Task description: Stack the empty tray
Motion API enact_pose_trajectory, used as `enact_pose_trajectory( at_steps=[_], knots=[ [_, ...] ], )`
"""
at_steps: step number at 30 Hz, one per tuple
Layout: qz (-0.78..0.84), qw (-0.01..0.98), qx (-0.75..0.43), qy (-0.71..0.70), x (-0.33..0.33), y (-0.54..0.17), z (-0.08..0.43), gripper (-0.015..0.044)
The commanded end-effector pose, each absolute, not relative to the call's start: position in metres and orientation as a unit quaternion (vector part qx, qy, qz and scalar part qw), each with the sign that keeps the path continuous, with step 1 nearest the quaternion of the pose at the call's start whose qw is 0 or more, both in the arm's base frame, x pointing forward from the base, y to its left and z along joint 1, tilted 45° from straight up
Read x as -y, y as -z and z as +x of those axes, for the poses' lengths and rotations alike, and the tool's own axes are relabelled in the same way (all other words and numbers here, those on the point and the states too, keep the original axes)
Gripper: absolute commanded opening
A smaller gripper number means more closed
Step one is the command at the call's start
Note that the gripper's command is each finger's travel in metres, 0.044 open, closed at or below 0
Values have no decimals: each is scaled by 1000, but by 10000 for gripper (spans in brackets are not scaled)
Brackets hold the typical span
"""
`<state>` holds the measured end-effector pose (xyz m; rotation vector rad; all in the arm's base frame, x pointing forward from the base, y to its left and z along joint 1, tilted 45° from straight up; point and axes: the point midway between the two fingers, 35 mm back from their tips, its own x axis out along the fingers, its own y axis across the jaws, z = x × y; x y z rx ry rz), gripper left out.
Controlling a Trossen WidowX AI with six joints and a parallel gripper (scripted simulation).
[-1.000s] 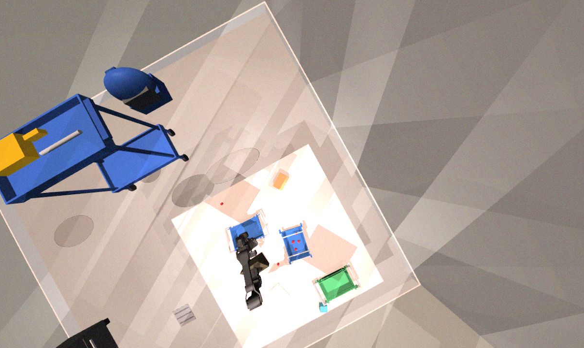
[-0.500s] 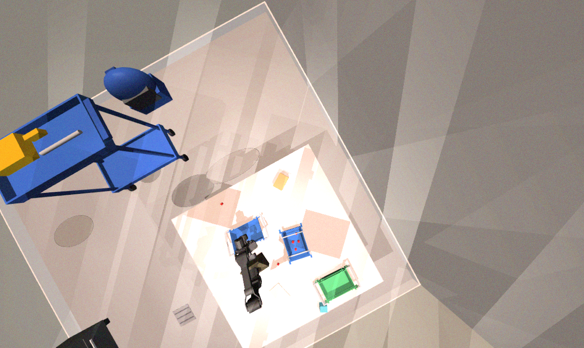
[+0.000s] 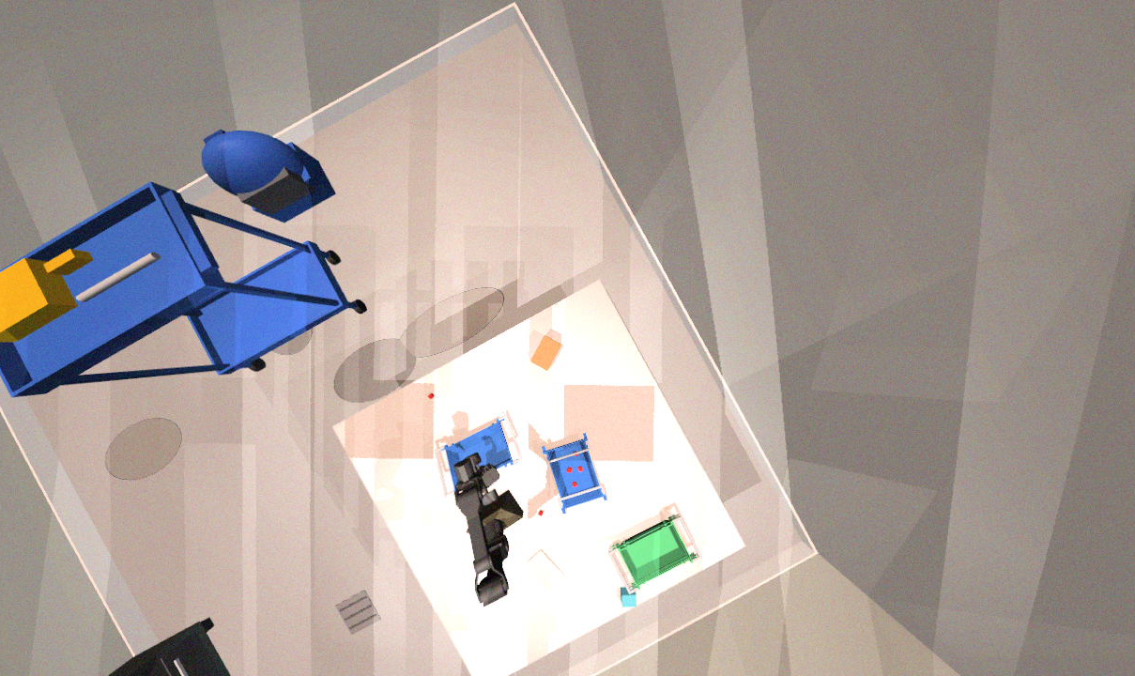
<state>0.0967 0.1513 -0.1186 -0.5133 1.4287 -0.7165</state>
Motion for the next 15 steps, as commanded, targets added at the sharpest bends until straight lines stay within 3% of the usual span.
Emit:
enact_pose_trajectory(
  at_steps=[1,15],
  knots=[
    [-209,677,-635,308,-179,120,106,0],
    [-208,678,-635,308,-228,123,125,0]
  ],
)
